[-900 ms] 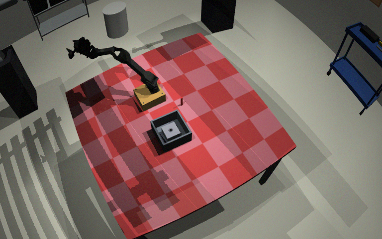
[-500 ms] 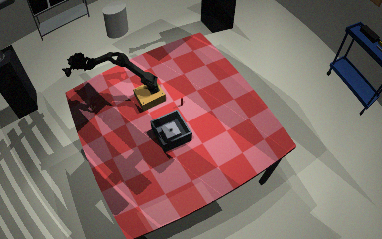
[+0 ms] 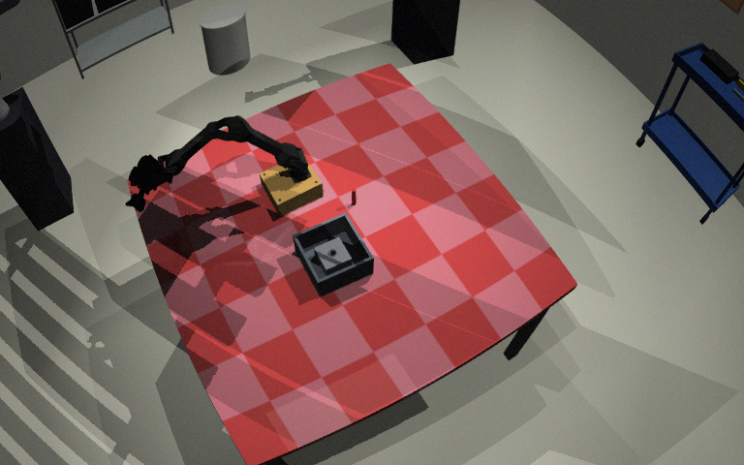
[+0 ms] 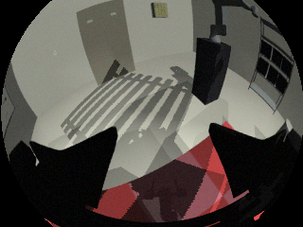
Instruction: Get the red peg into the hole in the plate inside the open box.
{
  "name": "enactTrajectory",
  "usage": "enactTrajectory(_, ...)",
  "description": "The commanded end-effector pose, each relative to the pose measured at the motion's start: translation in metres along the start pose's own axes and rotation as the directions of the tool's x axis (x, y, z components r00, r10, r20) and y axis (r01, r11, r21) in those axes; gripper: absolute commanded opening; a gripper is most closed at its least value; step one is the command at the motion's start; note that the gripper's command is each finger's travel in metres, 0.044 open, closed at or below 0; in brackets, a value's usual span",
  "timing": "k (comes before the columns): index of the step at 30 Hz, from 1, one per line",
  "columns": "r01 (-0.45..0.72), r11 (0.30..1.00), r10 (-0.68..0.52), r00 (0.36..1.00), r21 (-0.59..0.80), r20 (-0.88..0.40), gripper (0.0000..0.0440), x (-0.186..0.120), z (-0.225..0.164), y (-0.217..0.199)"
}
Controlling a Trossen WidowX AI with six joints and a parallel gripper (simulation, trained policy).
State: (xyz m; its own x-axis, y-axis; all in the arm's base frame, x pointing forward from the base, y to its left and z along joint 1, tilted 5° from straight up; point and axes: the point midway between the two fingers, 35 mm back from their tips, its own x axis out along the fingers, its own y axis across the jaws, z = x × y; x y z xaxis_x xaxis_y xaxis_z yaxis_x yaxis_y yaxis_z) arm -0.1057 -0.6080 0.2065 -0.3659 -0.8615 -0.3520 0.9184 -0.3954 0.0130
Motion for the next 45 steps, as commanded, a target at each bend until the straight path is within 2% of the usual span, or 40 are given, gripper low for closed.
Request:
enactTrajectory(1,-0.048,0.999,0.047,0.997,-0.01,-0.069,0.044,-0.018,-0.022,0.043)
enactTrajectory(6,-0.134,0.99,0.125,0.976,-0.042,-0.178,0.044,-0.058,-0.057,0.111)
enactTrajectory(12,-0.238,0.967,0.203,0.936,-0.09,-0.288,0.044,-0.119,-0.094,0.178)
enactTrajectory(23,-0.42,0.89,0.304,0.838,-0.18,-0.453,0.044,-0.252,-0.155,0.259)
enactTrajectory(34,-0.587,0.768,0.356,0.724,-0.256,-0.59,0.044,-0.392,-0.21,0.284)
enactTrajectory(45,-0.726,0.611,0.349,0.605,-0.315,-0.716,0.044,-0.524,-0.26,0.257)
